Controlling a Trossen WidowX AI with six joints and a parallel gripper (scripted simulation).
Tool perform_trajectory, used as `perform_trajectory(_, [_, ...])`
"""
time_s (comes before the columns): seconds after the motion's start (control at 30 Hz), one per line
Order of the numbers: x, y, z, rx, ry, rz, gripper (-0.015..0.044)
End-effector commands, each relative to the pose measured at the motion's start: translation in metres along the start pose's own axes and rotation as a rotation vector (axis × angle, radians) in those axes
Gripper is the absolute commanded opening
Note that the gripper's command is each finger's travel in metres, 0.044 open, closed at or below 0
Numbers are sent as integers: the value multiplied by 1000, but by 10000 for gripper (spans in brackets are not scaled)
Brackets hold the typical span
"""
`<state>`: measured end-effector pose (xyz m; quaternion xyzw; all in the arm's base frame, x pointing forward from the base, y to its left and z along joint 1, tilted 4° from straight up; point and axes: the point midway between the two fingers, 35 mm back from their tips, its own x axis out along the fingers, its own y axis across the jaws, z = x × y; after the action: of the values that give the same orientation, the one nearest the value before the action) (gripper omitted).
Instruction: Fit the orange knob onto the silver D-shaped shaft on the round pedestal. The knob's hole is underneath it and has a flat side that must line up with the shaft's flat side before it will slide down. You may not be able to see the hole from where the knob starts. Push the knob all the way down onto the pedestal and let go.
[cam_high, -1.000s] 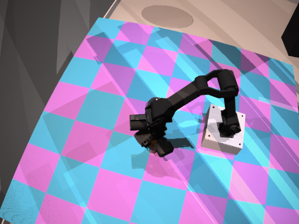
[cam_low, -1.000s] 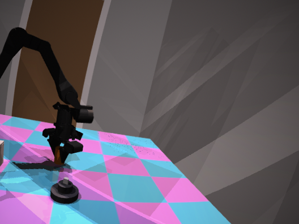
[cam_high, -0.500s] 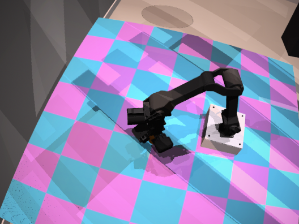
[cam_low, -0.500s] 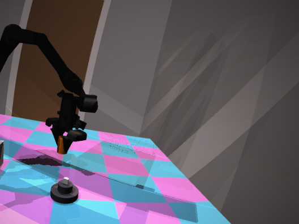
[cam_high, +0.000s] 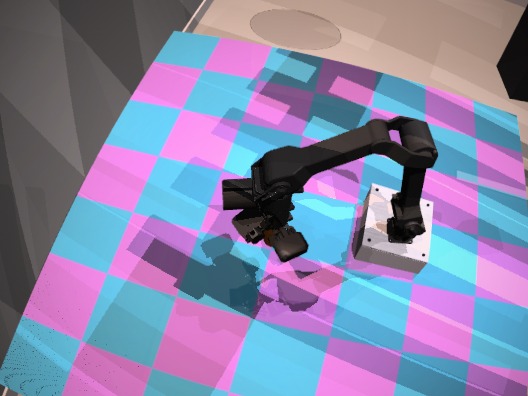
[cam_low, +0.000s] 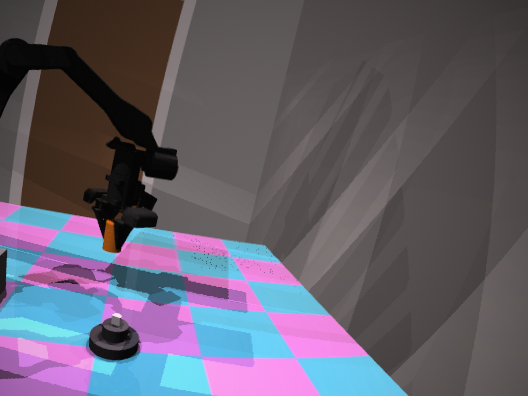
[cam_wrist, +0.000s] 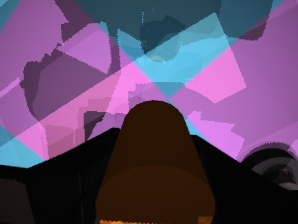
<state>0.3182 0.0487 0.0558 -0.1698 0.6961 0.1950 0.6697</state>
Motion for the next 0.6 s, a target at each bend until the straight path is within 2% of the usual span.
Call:
perform_trajectory(0.0, [-17, -1, 3, -10, -18, -10, 0])
perform_trajectory(0.27, [-38, 1, -1, -19, -10, -11, 0])
perform_trajectory(0.57, [-35, -11, -7, 21, -3, -6, 0])
